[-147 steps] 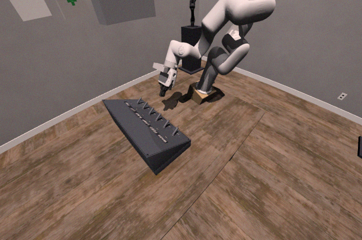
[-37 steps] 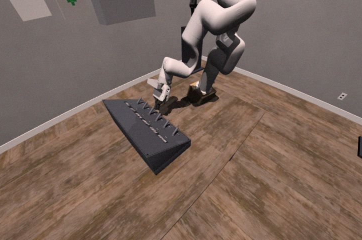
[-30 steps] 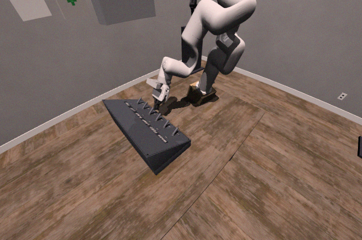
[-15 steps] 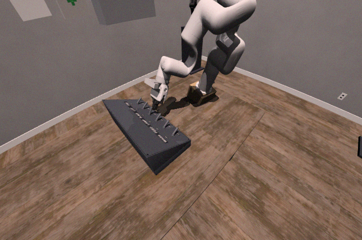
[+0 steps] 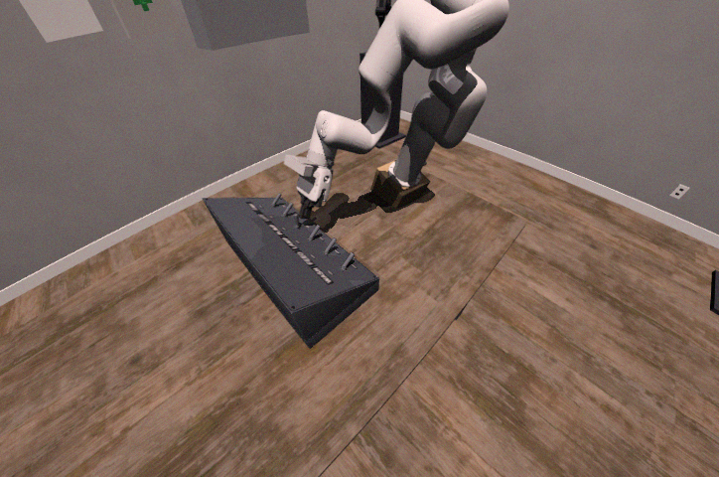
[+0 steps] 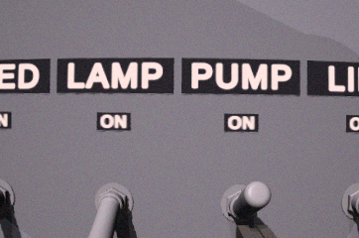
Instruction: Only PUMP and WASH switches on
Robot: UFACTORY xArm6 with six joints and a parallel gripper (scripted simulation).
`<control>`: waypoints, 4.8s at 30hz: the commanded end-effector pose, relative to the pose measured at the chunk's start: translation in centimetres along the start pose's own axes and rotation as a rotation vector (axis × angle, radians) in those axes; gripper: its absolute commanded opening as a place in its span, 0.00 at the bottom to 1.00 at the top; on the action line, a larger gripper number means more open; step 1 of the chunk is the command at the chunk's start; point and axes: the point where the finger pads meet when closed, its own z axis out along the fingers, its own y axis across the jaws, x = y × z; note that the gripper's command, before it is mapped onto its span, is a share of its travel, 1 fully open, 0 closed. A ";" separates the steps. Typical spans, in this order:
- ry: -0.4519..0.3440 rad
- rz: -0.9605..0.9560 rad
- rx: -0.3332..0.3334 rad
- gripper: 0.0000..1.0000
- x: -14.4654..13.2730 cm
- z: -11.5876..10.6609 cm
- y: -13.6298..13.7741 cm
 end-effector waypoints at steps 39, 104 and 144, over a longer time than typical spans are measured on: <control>0.002 -0.001 -0.001 0.00 -0.9 0.0 0.0; -0.078 -0.001 -0.054 0.00 -1.8 -10.8 -11.7; 0.003 -0.001 -0.001 0.00 -3.4 -11.6 -21.4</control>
